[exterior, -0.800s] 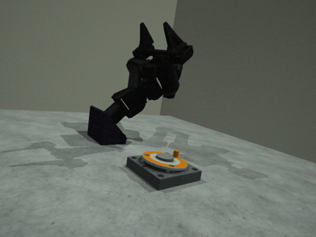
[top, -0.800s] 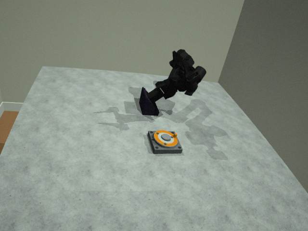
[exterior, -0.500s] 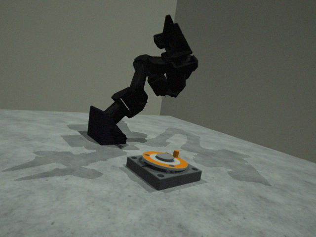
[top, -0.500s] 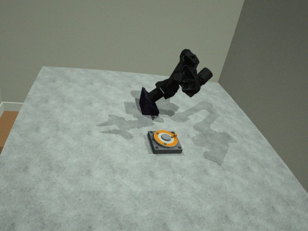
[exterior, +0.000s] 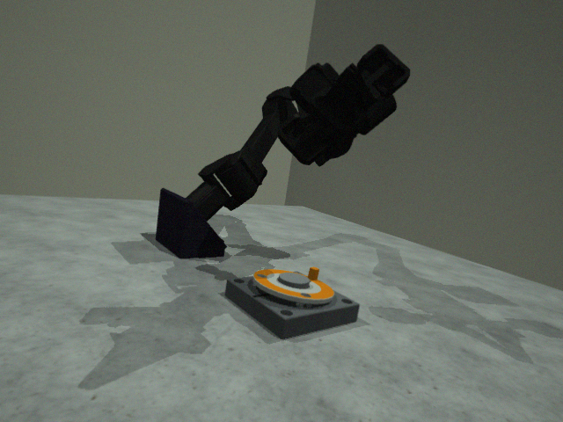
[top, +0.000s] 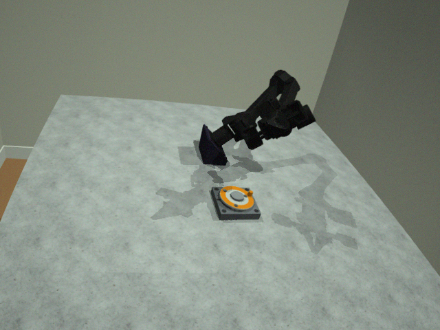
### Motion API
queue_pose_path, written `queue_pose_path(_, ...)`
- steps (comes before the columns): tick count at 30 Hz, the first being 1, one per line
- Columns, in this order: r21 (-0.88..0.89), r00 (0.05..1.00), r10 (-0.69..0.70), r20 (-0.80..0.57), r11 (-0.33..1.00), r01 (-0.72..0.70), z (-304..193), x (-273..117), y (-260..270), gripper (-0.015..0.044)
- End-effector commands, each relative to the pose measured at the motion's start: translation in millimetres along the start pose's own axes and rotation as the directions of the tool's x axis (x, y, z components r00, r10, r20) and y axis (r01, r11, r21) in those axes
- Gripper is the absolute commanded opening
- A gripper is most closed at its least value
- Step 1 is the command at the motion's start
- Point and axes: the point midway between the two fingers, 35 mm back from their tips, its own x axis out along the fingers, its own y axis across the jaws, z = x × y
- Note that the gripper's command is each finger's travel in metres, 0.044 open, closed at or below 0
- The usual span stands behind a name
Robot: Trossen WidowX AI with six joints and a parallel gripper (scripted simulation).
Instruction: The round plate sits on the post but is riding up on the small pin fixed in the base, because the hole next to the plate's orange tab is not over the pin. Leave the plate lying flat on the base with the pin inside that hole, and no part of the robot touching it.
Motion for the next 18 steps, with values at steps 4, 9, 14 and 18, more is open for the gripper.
queue_pose_path(4, -0.858, 0.727, -0.599, -0.335, 0.514, 0.029, -65.9, 12.6, -84.8, 0.0000)
queue_pose_path(9, -0.914, 0.472, -0.783, -0.405, 0.353, -0.200, -79.2, -6.2, -112.8, 0.0000)
queue_pose_path(14, -0.807, 0.098, -0.875, -0.474, 0.387, -0.446, -90.4, -39.5, -127.5, 0.0000)
queue_pose_path(18, -0.723, -0.047, -0.865, -0.500, 0.447, -0.527, -93.9, -52.9, -126.2, 0.0000)
